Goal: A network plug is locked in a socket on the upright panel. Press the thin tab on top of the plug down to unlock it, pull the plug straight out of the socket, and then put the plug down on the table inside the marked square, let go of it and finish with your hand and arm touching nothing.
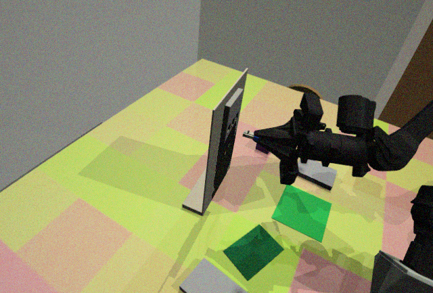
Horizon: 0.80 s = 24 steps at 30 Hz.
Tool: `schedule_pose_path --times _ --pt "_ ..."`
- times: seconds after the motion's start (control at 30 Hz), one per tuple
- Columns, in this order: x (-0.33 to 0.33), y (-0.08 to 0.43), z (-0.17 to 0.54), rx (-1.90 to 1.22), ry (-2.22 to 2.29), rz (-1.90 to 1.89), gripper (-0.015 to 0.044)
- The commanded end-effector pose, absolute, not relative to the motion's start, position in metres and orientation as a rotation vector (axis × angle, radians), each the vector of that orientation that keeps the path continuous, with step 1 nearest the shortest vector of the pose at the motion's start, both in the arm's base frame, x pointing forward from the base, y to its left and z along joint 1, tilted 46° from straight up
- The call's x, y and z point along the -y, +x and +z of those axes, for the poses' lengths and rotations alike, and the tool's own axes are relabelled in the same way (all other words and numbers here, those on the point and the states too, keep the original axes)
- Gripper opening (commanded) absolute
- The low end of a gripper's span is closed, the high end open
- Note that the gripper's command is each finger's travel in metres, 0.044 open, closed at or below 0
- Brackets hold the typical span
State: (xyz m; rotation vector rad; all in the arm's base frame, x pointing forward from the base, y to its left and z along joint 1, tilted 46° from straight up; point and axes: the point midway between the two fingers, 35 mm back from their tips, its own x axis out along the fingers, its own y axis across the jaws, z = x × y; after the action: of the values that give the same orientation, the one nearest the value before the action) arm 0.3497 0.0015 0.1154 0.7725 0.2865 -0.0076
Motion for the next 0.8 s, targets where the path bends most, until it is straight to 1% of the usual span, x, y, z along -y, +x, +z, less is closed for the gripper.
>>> schedule_pose_path --times 0.0,0.77 --pt "-0.002 0.346 0.118 -0.275 0.776 -0.009 0.0000" --pt "-0.007 0.333 0.115 -0.276 0.776 -0.009 0.0000"
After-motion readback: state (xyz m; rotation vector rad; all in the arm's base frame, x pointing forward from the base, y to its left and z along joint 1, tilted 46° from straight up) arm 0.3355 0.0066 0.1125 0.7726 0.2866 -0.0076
